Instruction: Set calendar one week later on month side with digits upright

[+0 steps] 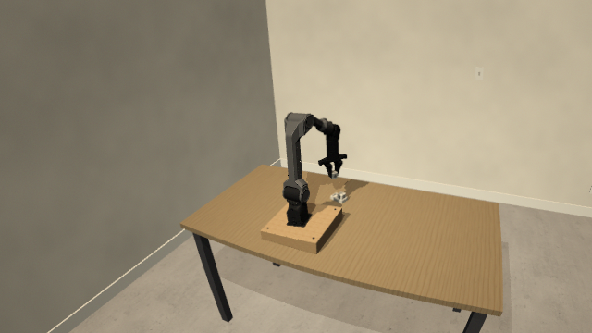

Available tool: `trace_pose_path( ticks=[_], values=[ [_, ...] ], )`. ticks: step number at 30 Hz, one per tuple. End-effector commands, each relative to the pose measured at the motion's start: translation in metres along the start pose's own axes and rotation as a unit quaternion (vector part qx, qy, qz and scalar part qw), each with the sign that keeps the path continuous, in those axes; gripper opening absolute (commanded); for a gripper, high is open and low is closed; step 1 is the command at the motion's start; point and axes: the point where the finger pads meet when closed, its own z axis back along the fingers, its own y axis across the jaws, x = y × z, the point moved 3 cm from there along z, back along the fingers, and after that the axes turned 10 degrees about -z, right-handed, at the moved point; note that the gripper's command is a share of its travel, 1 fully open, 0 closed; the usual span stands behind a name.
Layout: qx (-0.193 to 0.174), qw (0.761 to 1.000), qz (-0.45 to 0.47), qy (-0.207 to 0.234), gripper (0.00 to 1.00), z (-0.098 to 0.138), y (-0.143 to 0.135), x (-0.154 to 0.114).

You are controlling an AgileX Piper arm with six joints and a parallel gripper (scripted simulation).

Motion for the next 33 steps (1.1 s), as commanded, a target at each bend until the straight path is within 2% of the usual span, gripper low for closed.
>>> trace_pose_path(
  ticks=[1,4,7,13,15,20,24,27,33],
  values=[
    [0.0,0.999,-0.054,0.0,0.33,-0.001,0.002,0.006],
    [-0.001,0.989,-0.148,0.001,0.33,-0.002,0.006,0.016],
    [-0.001,0.969,-0.248,0.001,0.33,-0.003,0.012,0.027],
    [-0.001,0.903,-0.429,0.0,0.33,-0.006,0.023,0.046],
    [-0.001,0.903,-0.429,0.0,0.33,-0.006,0.023,0.046],
    [-0.001,0.848,-0.53,0.0,0.33,-0.007,0.031,0.058],
    [0.0,0.82,-0.572,0.001,0.33,-0.008,0.035,0.062],
    [0.0,0.811,-0.585,0.0,0.33,-0.008,0.036,0.064],
    [0.0,0.81,-0.586,0.0,0.33,-0.008,0.036,0.064]
  ],
)
